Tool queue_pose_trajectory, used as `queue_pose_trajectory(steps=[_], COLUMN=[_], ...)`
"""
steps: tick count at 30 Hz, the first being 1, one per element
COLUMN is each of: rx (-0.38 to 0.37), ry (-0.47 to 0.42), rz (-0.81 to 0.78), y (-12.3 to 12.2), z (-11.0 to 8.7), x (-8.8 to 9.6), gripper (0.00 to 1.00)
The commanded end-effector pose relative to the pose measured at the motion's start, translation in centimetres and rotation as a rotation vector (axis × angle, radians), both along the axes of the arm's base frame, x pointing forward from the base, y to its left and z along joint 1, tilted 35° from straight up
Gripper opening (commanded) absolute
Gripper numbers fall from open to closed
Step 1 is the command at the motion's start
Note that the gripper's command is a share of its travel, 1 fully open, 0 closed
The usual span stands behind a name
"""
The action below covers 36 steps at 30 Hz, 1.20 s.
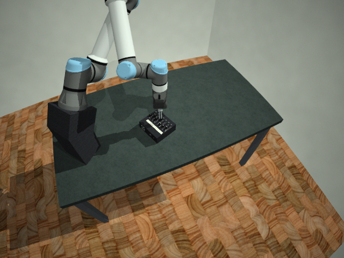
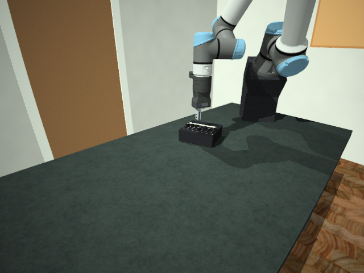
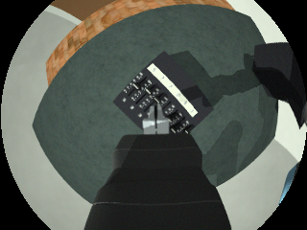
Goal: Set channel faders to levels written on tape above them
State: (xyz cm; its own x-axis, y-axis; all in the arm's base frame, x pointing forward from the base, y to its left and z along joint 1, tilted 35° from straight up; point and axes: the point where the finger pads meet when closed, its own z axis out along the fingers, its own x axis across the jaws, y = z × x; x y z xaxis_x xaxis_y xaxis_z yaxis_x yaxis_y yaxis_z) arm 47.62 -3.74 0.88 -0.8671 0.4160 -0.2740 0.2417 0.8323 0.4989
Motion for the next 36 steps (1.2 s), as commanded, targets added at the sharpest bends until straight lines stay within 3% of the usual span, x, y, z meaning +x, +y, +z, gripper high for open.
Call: queue_pose_trajectory(steps=[1, 29, 31, 36], rx=[-0.080, -0.574, -0.574, -0.660], ry=[-0.080, -0.500, -0.500, -0.573], rz=[0.179, 1.104, 1.104, 1.264], y=[-0.1, 1.2, 1.2, 1.6], z=[0.1, 1.0, 1.0, 1.2], x=[0.2, 1.3, 1.3, 1.3], gripper=[0.00, 0.00, 0.00, 0.00])
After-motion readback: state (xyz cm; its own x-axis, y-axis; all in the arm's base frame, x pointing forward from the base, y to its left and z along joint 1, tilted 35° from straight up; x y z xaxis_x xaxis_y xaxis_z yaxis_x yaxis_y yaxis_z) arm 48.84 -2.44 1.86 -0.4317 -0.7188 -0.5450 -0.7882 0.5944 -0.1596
